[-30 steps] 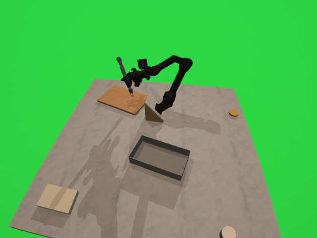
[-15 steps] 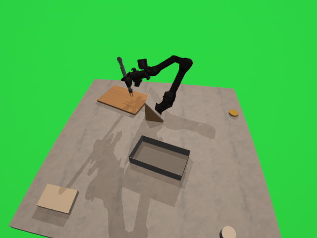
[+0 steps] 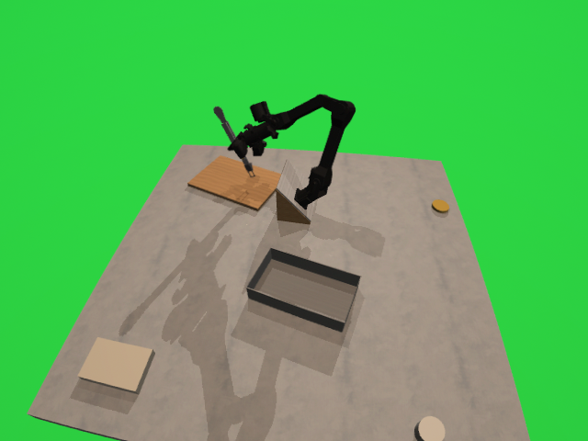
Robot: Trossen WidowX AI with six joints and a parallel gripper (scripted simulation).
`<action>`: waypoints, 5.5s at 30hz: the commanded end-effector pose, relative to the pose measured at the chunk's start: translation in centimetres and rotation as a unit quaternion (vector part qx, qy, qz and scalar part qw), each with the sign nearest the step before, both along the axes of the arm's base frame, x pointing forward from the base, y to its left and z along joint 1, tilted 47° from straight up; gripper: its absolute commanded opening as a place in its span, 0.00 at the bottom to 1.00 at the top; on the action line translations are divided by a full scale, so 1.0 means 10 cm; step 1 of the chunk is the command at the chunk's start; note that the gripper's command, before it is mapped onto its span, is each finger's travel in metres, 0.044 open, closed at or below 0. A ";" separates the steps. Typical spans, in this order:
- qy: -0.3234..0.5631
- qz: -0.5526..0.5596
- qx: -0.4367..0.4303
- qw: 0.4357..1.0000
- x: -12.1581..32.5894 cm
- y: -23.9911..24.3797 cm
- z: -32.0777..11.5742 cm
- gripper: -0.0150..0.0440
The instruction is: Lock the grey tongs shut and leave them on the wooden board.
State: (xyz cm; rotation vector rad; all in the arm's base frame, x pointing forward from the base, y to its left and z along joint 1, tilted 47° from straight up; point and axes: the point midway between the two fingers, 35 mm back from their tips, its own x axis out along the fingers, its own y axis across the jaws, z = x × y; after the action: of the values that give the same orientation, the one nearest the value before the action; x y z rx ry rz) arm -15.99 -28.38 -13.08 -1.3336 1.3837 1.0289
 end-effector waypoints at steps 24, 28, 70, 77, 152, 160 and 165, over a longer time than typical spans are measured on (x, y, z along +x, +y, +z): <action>-0.026 -0.010 0.187 0.982 -0.05 -0.18 -0.22 0.00; -0.027 -0.010 0.217 0.976 -0.04 -0.19 -0.23 0.00; -0.002 0.013 0.485 0.874 0.03 -0.16 -0.01 0.00; -0.001 0.013 0.485 0.874 0.03 -0.15 -0.02 0.00; -0.001 0.010 0.484 0.875 0.03 0.63 -0.81 0.04; -0.001 0.010 0.484 0.875 0.03 0.63 -0.81 0.40; -0.001 0.010 0.484 0.875 0.03 0.63 -0.81 0.62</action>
State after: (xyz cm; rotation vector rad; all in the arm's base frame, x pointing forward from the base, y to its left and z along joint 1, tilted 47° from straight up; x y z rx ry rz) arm -15.69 -22.07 -21.16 -0.5799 0.6418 1.4524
